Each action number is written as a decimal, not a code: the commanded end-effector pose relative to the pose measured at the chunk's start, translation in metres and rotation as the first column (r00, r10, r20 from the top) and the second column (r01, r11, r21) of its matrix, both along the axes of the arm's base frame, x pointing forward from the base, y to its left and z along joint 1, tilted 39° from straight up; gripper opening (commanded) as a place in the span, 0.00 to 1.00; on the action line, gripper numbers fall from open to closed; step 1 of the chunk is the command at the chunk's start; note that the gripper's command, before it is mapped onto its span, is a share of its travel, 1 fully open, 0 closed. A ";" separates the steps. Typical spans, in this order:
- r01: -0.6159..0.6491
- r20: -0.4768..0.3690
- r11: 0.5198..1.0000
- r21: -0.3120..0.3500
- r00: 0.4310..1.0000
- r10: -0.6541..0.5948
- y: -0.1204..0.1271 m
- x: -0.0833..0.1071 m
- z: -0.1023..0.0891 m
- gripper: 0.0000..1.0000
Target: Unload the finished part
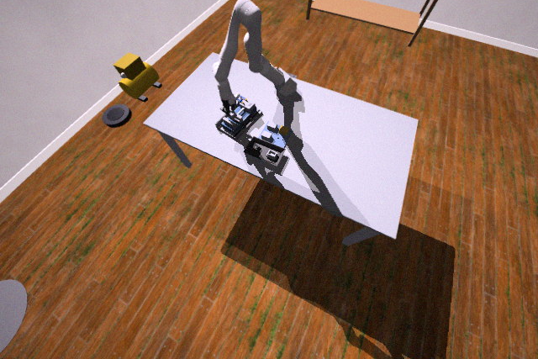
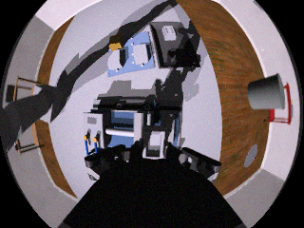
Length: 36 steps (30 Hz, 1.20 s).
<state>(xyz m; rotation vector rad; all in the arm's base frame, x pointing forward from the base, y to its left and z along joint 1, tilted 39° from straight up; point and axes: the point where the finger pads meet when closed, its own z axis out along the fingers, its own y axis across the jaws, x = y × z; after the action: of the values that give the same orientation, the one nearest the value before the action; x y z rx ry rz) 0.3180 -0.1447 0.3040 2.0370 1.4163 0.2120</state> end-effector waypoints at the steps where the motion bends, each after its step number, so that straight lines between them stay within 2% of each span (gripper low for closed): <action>1: -0.006 0.004 1.000 -0.010 1.000 0.006 0.003 0.000 0.006 0.00; 22: -0.007 0.005 1.000 -0.012 1.000 0.008 0.007 -0.001 0.011 0.00; 29: -0.013 0.008 1.000 -0.019 1.000 0.013 0.013 0.008 0.016 0.00; 36: -0.031 0.013 0.999 -0.035 0.999 0.031 0.033 0.031 0.026 0.00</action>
<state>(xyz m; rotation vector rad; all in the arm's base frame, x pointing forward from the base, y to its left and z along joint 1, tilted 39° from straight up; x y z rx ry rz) 0.3414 -0.1156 0.3233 2.0033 1.4339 0.2206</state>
